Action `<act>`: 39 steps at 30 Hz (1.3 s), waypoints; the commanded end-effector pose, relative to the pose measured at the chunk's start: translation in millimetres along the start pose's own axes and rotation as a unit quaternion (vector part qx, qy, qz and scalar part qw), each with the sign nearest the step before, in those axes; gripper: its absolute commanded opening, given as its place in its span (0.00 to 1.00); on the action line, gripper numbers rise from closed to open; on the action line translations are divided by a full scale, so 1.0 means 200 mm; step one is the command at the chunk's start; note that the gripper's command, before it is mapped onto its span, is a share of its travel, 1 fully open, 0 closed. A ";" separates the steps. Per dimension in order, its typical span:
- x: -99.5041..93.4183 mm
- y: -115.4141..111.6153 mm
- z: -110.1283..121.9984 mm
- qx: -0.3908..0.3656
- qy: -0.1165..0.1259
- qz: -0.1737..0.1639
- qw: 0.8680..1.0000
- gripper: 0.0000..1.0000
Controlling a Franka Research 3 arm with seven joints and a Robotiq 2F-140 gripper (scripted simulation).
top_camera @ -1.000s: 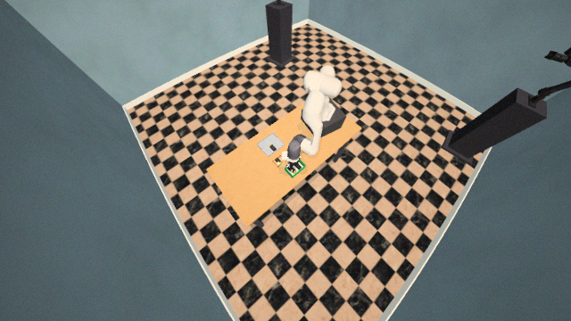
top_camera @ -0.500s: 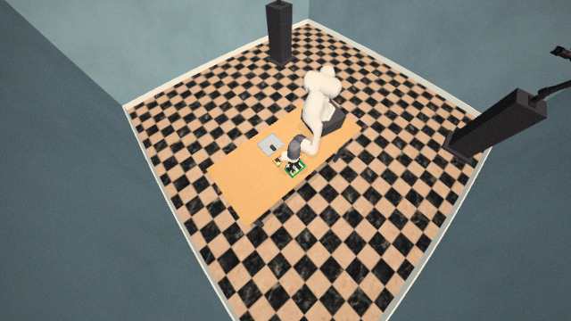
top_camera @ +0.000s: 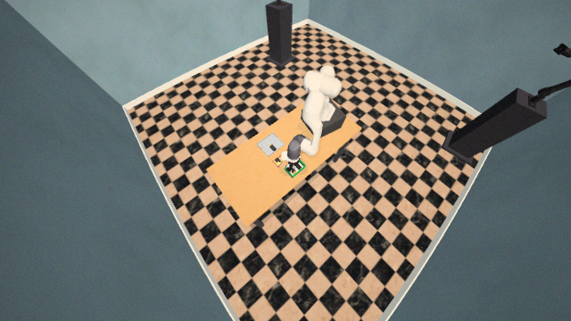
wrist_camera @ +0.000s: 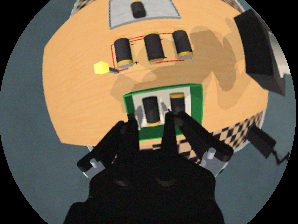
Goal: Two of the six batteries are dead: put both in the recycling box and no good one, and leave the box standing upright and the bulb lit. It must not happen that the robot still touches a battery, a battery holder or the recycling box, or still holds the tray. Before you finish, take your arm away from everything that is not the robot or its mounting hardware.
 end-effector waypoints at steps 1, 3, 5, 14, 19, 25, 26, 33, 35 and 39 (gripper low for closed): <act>0.00 -0.01 -0.01 -0.004 0.002 -0.001 1.000 0.29; -0.01 -0.01 -0.01 -0.004 0.002 -0.001 1.000 0.29; -0.01 -0.01 -0.01 -0.004 0.002 -0.001 1.000 0.29; -0.12 -0.01 0.00 -0.004 0.002 -0.001 1.000 0.29; -0.24 -0.01 0.00 -0.004 0.002 -0.001 1.000 0.29; -0.37 -0.01 0.00 -0.004 0.002 -0.001 1.000 0.29; -0.38 -0.01 0.00 -0.004 0.002 -0.001 1.000 0.29; -0.42 -0.01 0.00 -0.004 0.002 -0.001 1.000 0.29; -0.43 -0.01 0.00 -0.004 0.002 -0.001 1.000 0.29; -0.43 -0.01 0.00 -0.004 0.002 -0.001 1.000 0.29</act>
Point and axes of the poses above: the point where the finger pads meet when closed, its own x axis out along the fingers, its own z axis across the jaws, y = z × x, the point moved 4 cm from there along -x, back along the fingers
